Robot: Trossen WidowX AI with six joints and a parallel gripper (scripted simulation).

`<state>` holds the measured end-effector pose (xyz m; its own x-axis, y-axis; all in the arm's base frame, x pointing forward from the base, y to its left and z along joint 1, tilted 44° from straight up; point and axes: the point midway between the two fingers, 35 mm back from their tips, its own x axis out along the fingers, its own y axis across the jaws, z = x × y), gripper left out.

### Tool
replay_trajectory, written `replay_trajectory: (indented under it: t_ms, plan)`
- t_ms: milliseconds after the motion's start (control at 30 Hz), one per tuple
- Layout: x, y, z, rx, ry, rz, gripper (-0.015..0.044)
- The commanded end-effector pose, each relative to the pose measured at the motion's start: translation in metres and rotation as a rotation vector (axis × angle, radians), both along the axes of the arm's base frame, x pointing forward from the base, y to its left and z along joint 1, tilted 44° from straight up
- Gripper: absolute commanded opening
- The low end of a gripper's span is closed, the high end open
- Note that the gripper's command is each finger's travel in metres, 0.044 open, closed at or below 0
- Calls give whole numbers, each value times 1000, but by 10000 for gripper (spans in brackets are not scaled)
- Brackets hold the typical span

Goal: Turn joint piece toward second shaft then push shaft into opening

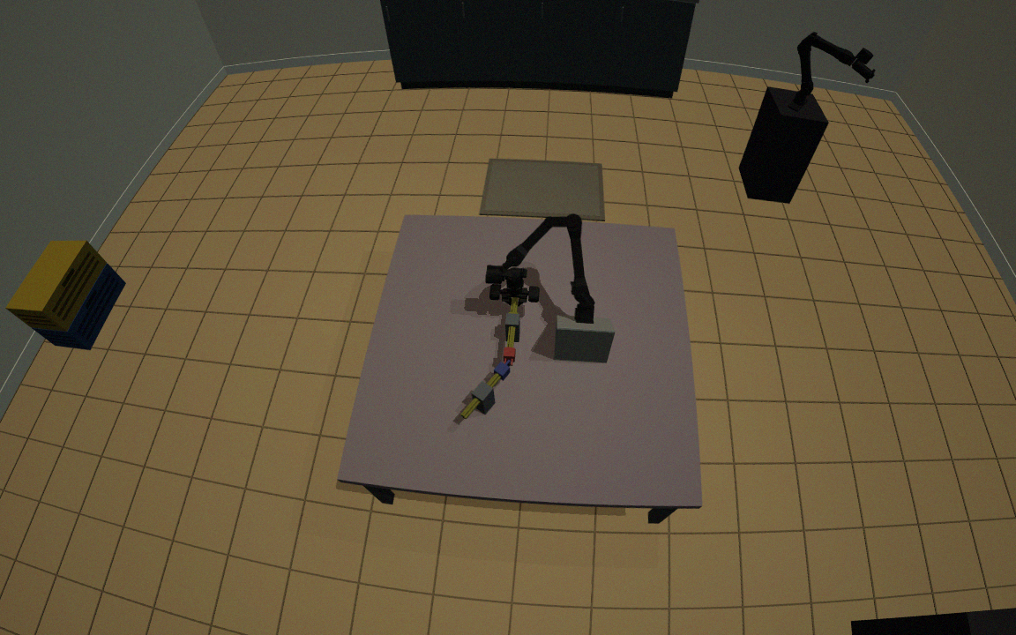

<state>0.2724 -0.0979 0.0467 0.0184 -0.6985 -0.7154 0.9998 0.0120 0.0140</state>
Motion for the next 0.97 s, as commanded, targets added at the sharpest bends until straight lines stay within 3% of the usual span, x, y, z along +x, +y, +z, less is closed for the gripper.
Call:
replay_trajectory:
  t_ms: [0,300,733,933]
  plan:
    - [0,0,0,0,-1,0,198]
    - [0,0,0,0,-1,0,434]
    - [0,0,0,0,-1,0,440]
    - [0,19,21,2,2,0,440]
